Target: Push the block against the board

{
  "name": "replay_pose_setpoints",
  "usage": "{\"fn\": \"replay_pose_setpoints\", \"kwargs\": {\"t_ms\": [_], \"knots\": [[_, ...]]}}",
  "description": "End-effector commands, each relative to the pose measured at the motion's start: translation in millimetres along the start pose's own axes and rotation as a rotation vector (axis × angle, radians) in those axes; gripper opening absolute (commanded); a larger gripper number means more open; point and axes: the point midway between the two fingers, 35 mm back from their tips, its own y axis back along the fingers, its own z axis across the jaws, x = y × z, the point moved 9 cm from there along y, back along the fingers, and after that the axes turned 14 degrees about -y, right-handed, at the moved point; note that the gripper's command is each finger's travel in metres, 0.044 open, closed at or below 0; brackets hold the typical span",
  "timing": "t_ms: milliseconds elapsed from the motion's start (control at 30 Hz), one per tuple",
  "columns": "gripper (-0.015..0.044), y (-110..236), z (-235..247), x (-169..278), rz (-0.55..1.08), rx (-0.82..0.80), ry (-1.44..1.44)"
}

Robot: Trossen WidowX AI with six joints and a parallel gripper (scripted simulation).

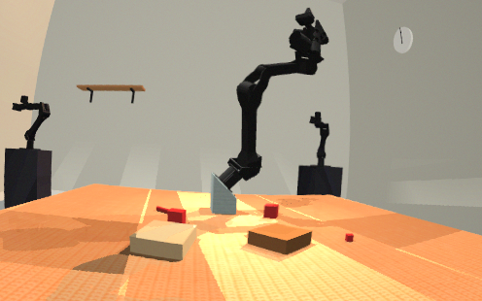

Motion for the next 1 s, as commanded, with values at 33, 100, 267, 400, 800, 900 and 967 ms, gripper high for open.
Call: {"fn": "replay_pose_setpoints", "kwargs": {"t_ms": [33,100,267,400,800,900,967], "knots": [[0.0347,0.0,0.0,0.0,0.0,0.0,0.0],[0.0295,0.0,3.9,0.2,0.003,-0.015,-0.007],[0.0164,1.7,32.0,2.8,0.027,-0.122,-0.061],[0.0059,4.5,51.4,4.8,0.054,-0.195,-0.098],[0.0,20.4,101.0,16.7,0.173,-0.358,-0.155],[0.0,29.4,117.8,25.0,0.226,-0.408,-0.155],[0.0,34.0,126.2,28.6,0.25,-0.441,-0.17]]}}
